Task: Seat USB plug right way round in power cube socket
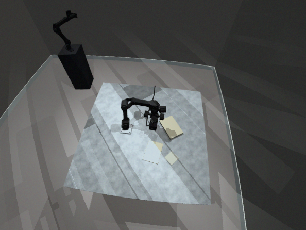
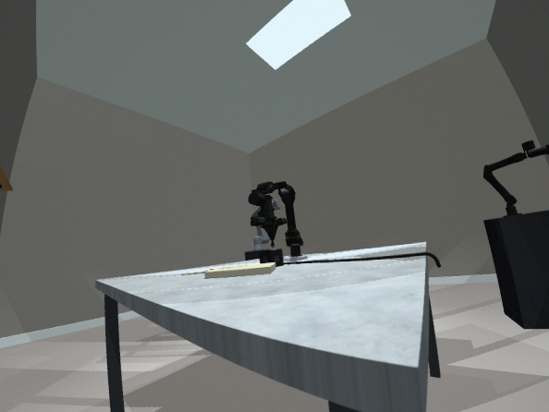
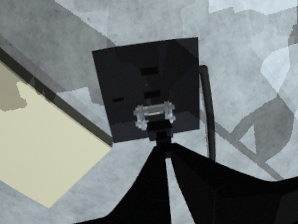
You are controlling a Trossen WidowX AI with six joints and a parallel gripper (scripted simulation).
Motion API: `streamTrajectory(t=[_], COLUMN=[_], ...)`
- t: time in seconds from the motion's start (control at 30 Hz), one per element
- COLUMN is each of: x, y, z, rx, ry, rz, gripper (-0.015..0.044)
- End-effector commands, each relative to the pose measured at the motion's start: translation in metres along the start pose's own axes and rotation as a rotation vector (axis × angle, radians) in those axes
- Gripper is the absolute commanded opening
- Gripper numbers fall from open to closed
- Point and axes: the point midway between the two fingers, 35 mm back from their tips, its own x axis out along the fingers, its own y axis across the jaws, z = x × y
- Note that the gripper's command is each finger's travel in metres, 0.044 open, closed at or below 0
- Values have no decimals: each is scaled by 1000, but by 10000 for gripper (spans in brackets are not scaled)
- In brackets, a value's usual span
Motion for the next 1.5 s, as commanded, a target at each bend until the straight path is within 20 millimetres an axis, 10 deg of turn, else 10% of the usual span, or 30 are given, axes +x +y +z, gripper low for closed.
streamTrajectory(t=[0.0, 1.47], x=[0, 6], y=[0, 0], z=[-1, 0], rx=[-4, -4], ry=[5, 5], rz=[1, 1], gripper=[0, 0])
